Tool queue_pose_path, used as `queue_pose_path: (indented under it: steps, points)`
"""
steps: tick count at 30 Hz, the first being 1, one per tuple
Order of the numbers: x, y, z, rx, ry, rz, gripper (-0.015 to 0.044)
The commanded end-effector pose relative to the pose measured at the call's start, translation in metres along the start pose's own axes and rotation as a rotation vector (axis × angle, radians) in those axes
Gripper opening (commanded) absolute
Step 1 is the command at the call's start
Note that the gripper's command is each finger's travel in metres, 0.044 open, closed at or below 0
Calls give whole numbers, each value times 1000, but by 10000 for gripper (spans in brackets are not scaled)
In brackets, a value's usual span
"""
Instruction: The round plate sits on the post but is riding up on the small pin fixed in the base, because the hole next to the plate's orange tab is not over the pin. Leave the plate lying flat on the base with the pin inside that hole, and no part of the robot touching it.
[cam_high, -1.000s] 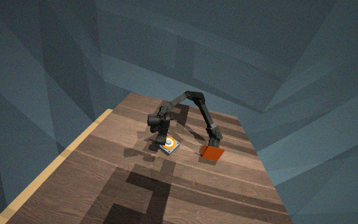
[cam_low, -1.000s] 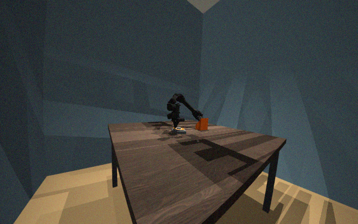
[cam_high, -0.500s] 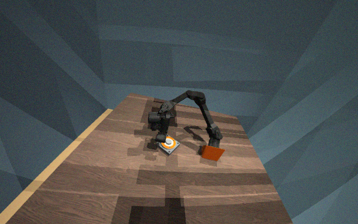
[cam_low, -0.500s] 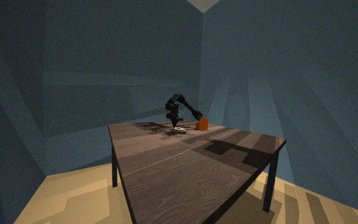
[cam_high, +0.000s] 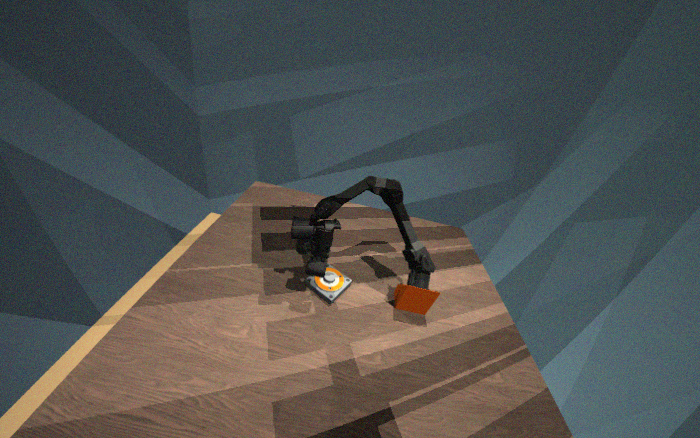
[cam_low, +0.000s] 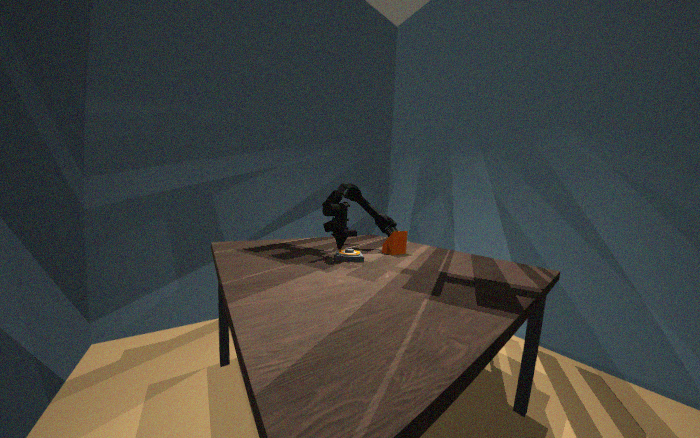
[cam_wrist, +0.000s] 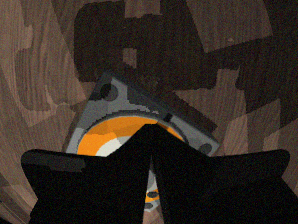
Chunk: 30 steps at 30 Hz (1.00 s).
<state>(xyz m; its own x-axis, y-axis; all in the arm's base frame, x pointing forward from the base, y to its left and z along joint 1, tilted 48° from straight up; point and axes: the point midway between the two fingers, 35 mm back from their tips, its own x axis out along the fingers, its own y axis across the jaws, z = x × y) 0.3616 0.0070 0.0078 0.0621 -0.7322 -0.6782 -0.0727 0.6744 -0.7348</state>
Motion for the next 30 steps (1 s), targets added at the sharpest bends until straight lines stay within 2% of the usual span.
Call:
queue_pose_path:
  steps: [1, 8, 10, 30]
  points:
    - [-10, -1, 1, -2, -1, -2, 0]
    - [-46, -1, -1, -2, -1, -1, 0]
    - [-38, 0, -1, -11, -3, -5, 0]
    - [-38, 0, -1, -11, -3, -5, 0]
